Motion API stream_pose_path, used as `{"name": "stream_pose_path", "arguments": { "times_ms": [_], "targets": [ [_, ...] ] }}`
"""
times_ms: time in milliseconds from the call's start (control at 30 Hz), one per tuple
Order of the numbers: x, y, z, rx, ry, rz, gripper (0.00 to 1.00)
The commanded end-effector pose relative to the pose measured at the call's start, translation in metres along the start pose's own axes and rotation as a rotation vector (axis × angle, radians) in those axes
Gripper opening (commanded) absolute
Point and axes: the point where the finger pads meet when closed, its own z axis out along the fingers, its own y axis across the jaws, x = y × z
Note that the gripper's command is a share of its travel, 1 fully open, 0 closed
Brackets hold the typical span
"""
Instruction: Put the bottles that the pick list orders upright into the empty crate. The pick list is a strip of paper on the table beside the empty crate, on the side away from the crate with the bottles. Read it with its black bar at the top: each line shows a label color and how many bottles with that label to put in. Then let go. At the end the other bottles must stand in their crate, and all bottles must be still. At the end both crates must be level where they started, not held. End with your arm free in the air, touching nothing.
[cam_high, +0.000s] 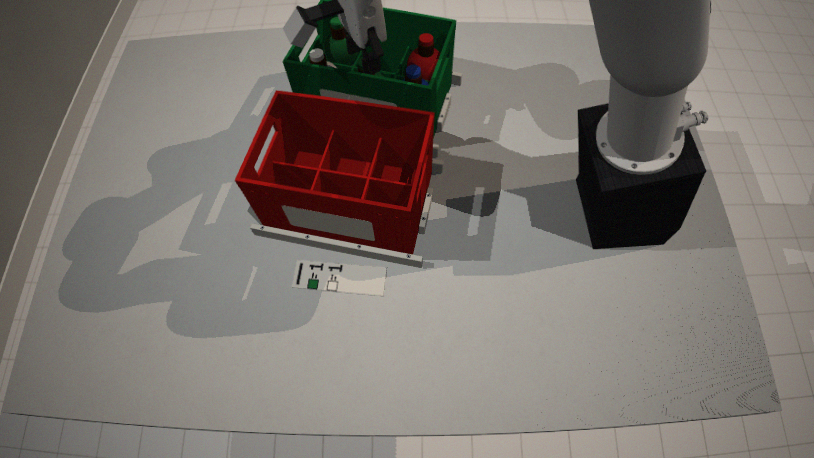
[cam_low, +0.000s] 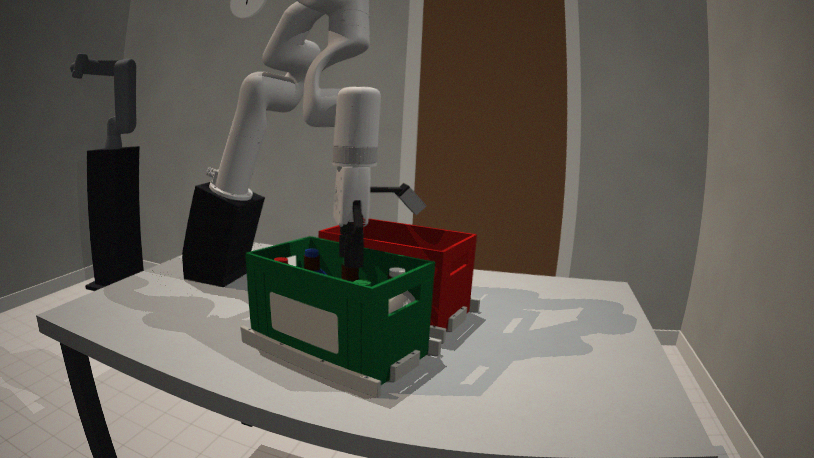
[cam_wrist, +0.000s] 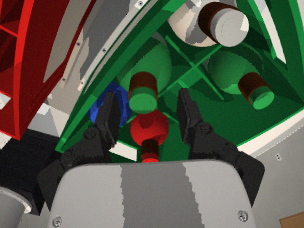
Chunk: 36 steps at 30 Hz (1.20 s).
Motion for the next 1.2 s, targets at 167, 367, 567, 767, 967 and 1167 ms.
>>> {"name": "stream_pose_path", "arguments": {
  "times_ms": [167,367,567,767,967,1167],
  "targets": [
    [0.001,0.002,0.009,-0.003,0.003,0.0,0.65],
    [0.001,0.002,0.017,-0.003,0.002,0.0,0.65],
    [0.001,0.002,0.021,-0.003,0.002,0.0,0.65],
    [0.001,0.002,0.021,-0.003,0.002,0.0,0.65],
    [0.001,0.002,0.017,-0.003,0.003,0.0,0.0],
    [0.001,0.002,0.017,-0.003,0.003,0.0,0.0]
  ]
}}
